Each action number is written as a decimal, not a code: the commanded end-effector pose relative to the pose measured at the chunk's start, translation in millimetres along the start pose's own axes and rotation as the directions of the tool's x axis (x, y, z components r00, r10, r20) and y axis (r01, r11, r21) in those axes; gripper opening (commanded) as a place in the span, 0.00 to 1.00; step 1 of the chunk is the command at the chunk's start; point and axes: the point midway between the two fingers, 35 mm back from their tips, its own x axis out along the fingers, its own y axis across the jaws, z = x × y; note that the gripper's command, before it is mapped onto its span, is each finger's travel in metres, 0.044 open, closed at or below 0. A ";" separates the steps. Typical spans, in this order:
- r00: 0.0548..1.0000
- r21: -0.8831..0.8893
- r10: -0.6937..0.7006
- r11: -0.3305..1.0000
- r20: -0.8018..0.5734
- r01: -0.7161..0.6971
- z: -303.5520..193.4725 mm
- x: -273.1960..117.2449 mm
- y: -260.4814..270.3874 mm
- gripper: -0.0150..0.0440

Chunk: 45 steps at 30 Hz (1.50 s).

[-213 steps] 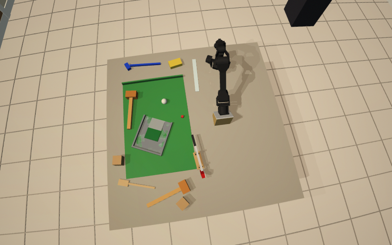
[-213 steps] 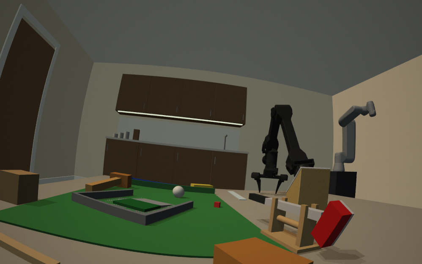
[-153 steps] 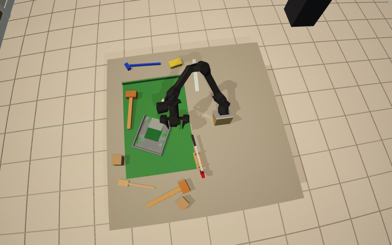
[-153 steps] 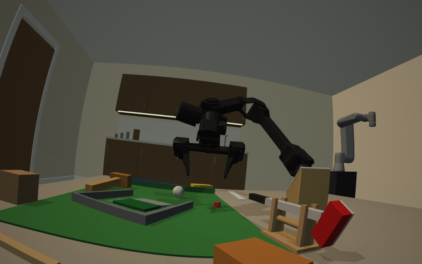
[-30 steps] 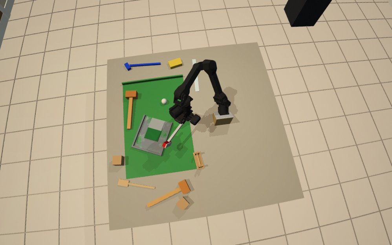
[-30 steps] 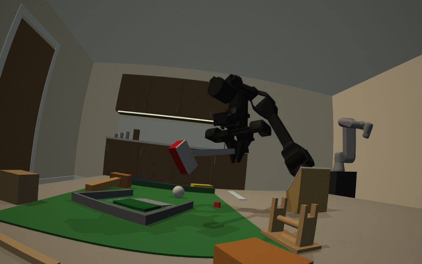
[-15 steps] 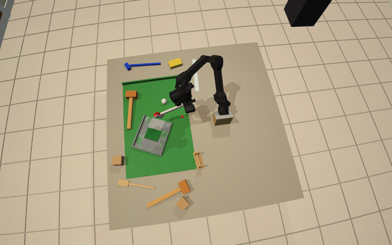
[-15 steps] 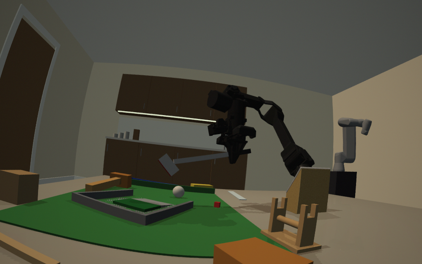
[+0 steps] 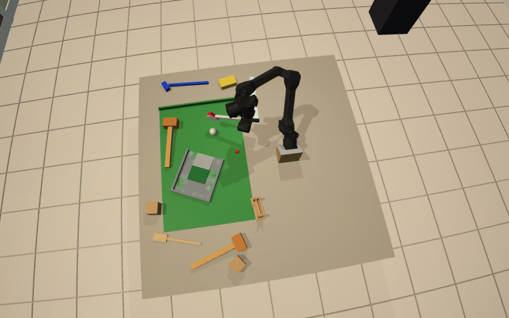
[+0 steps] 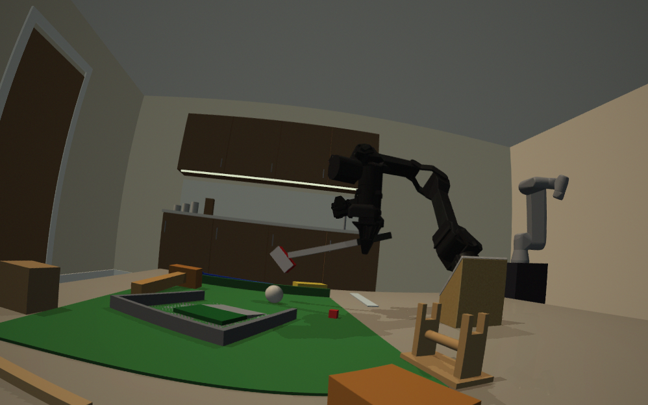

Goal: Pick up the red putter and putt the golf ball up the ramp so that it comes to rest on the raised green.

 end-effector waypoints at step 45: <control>1.000 0.042 -0.008 0.999 0.002 0.008 -1.8 67.0 -6.5 0.25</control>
